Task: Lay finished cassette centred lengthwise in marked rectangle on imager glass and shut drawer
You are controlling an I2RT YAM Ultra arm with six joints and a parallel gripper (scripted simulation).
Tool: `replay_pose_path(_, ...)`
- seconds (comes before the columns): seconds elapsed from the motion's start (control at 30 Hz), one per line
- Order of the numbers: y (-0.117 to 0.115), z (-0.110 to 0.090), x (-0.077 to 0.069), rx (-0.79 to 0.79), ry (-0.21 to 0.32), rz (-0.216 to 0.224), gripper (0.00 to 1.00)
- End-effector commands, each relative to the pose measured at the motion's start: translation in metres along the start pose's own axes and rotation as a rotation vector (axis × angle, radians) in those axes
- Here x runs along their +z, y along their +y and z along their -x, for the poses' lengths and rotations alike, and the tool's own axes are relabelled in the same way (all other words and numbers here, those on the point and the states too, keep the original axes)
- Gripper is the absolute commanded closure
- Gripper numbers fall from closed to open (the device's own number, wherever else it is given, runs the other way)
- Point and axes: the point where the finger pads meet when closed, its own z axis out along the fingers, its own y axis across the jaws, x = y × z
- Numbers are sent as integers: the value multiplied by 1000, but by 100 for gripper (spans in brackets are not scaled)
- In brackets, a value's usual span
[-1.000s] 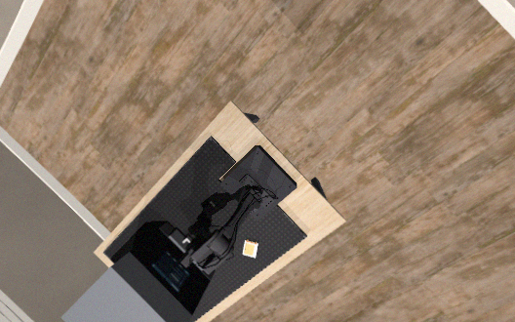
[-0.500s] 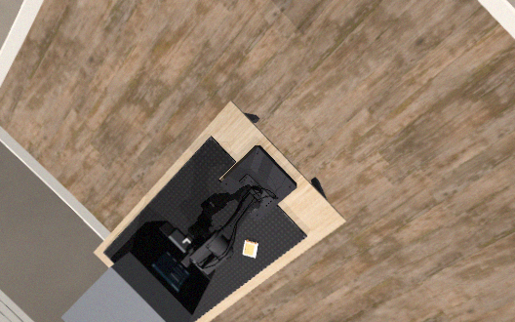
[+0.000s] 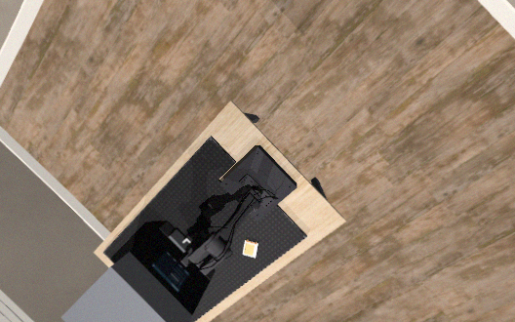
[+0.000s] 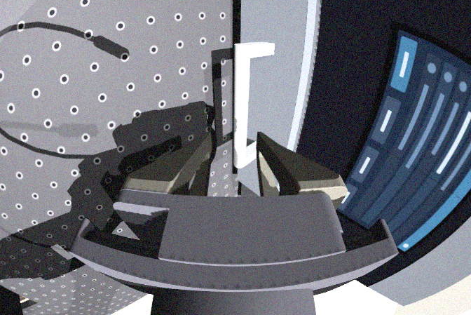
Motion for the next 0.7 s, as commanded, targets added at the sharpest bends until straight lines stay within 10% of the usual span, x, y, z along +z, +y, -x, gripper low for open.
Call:
replay_pose_path(0.0,-18,5,4,-2,-16,-40,65)
replay_pose_path(0.67,-15,4,26,3,-12,-29,65)
